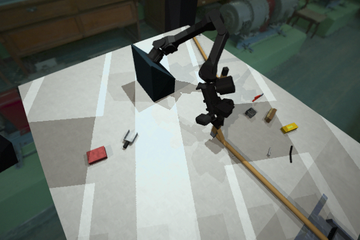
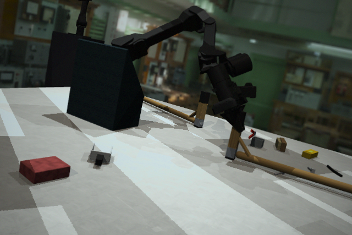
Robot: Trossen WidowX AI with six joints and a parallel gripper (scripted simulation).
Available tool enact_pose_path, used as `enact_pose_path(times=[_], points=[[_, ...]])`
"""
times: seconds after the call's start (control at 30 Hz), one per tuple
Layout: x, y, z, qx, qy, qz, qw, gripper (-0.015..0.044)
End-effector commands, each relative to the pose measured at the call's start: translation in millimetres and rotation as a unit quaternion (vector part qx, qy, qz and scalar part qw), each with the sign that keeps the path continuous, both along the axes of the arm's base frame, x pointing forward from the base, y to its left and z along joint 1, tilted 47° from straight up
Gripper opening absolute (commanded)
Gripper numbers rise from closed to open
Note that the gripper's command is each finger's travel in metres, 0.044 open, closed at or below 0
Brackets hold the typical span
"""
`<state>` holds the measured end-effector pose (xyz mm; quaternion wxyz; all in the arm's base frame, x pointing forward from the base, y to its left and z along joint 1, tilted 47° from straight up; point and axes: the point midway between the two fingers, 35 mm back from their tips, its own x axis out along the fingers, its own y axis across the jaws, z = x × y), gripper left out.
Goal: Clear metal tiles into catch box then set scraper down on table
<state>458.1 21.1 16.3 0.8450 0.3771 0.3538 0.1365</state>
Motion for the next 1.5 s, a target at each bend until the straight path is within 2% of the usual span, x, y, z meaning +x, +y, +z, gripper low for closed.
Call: enact_pose_path(times=[0.0, 1.47], points=[[-8.4, 0.1, 2.2, 0.000, -0.002, -0.001, 1.000, 0.0000], [-76.4, 9.3, -2.5, 0.000, -0.003, -0.003, 1.000, 0.0000]])
